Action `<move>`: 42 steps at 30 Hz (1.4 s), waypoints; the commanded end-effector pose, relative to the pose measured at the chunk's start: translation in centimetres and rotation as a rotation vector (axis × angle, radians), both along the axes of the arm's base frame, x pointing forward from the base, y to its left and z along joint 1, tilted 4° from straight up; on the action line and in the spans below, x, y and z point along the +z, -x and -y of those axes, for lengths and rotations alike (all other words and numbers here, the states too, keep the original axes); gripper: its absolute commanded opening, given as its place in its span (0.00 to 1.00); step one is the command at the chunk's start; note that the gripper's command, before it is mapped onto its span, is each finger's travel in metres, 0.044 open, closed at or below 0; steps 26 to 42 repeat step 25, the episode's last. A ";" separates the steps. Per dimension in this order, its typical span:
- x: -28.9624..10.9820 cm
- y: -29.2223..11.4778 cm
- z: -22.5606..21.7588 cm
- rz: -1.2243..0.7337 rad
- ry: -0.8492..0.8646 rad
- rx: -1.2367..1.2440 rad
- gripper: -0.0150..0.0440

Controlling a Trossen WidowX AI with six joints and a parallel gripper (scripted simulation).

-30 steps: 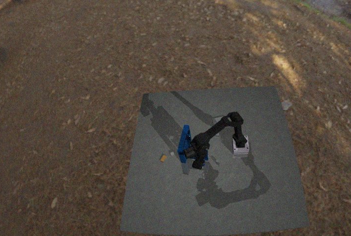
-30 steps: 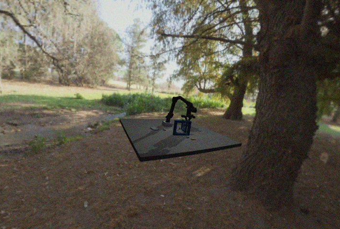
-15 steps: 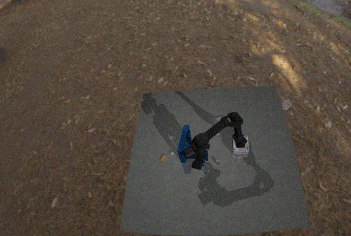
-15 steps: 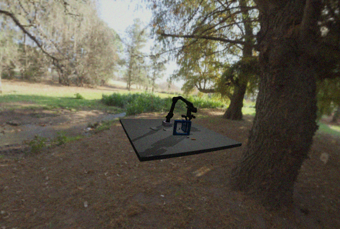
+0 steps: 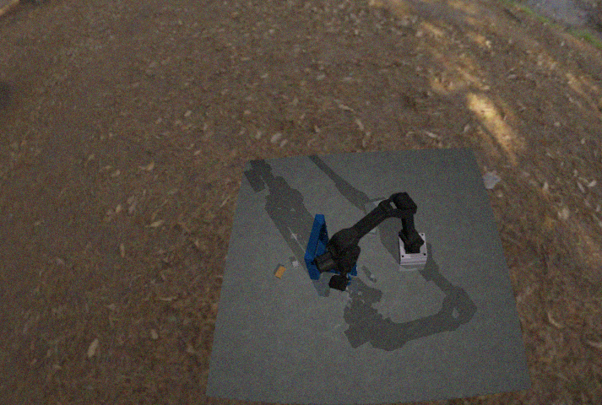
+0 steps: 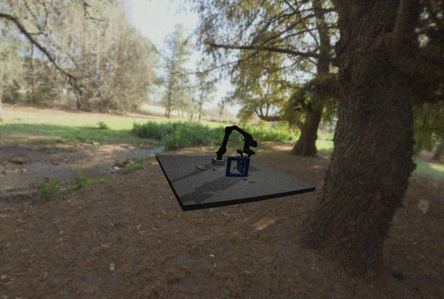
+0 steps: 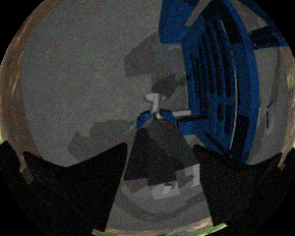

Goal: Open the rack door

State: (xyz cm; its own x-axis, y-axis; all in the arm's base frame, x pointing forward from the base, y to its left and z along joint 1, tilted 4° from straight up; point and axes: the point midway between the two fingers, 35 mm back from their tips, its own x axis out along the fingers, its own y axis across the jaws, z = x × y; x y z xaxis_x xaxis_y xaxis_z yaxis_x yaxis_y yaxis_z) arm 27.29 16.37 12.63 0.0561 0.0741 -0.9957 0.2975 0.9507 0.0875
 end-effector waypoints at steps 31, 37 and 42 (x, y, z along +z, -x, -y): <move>3.7 0.0 0.1 0.005 0.003 -0.004 0.76; 3.7 0.0 0.1 0.005 0.003 -0.004 0.76; 3.7 0.0 0.1 0.005 0.003 -0.004 0.76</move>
